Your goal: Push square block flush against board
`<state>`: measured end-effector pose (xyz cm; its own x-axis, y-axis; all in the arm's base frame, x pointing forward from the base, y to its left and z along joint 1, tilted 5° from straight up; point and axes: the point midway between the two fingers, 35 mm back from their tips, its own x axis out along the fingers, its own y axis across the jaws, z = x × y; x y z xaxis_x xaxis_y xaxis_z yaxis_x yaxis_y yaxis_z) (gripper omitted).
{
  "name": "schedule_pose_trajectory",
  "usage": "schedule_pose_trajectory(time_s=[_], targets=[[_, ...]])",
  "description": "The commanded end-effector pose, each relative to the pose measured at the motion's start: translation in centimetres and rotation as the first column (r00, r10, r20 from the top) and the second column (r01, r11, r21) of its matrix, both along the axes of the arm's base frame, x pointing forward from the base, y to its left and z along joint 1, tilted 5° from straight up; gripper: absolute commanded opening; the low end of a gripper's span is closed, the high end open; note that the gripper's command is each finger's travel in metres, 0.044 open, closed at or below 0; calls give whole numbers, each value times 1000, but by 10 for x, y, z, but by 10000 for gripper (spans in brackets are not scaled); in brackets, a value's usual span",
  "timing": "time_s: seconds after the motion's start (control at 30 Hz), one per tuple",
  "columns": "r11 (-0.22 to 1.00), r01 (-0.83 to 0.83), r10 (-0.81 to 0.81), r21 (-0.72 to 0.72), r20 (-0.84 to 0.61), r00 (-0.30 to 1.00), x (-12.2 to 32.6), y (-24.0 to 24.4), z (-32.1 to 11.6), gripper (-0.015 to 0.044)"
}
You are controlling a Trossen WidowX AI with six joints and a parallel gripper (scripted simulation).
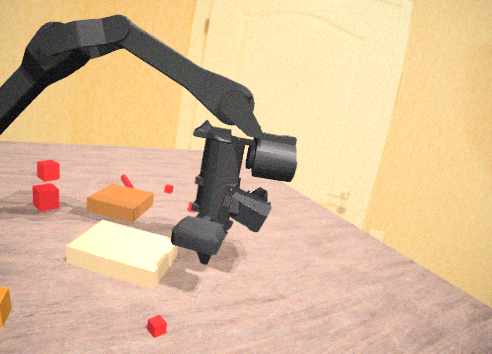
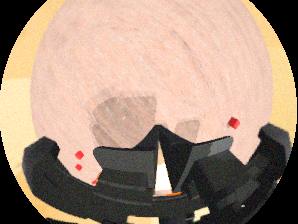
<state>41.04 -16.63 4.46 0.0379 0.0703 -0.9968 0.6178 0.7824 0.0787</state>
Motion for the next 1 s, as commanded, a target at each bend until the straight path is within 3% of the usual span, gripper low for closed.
schedule_pose_trajectory(time_s=[0.0,0.27,0.53,0.73,0.97], targets=[[1000,-4,4,-7,15,1000,1,-3,32,0],[1000,0,1,-11,24,1000,-1,-5,52,0],[999,-33,33,-10,13,999,-43,-18,48,0],[999,-33,33,-10,13,999,-40,-15,-5,0],[999,-33,33,-10,13,999,-41,-14,-7,0]])
